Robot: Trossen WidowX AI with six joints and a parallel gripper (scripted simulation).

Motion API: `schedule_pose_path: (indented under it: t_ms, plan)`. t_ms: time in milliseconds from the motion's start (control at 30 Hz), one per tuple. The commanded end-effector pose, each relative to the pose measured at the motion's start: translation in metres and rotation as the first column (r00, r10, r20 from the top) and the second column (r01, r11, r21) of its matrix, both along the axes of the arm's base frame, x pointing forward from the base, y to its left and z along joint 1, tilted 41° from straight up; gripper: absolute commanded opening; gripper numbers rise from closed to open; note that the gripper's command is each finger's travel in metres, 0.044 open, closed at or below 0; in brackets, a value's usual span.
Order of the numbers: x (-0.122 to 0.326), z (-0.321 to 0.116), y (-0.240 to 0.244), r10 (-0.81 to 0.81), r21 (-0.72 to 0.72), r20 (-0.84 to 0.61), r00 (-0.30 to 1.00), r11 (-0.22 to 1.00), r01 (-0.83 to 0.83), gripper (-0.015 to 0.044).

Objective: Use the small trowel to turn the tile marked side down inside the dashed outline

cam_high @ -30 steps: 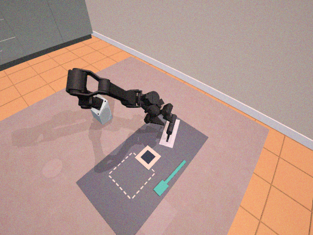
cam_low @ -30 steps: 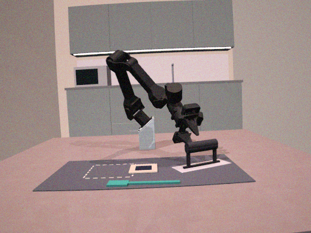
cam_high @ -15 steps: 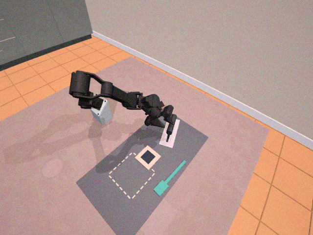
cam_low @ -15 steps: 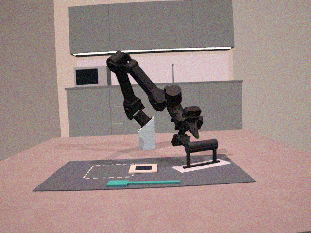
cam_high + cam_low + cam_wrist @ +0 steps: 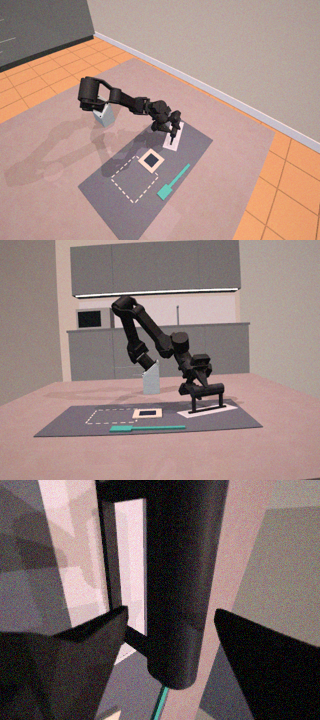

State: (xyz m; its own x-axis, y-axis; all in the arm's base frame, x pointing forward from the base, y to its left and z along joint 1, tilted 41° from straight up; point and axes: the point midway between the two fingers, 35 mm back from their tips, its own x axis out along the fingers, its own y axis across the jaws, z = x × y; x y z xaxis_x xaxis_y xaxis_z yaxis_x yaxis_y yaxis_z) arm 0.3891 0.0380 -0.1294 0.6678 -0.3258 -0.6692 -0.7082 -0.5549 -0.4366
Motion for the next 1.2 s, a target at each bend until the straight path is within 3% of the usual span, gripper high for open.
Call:
schedule_pose_path:
  t_ms: [0, 433, 600, 1167]
  plan:
    - [0.005, -0.002, 0.0, 0.008, 0.001, 0.004, 1.0, 1.0, -0.008, 0.03]
    - [0.017, -0.015, -0.007, 0.008, 0.0, 0.006, 1.0, 1.0, -0.008, 0.03]
    - [0.017, -0.015, -0.007, 0.008, 0.0, 0.006, 1.0, 1.0, -0.008, 0.0169]
    - [0.017, -0.015, -0.007, 0.008, 0.0, 0.006, 1.0, 1.0, -0.008, 0.0055]
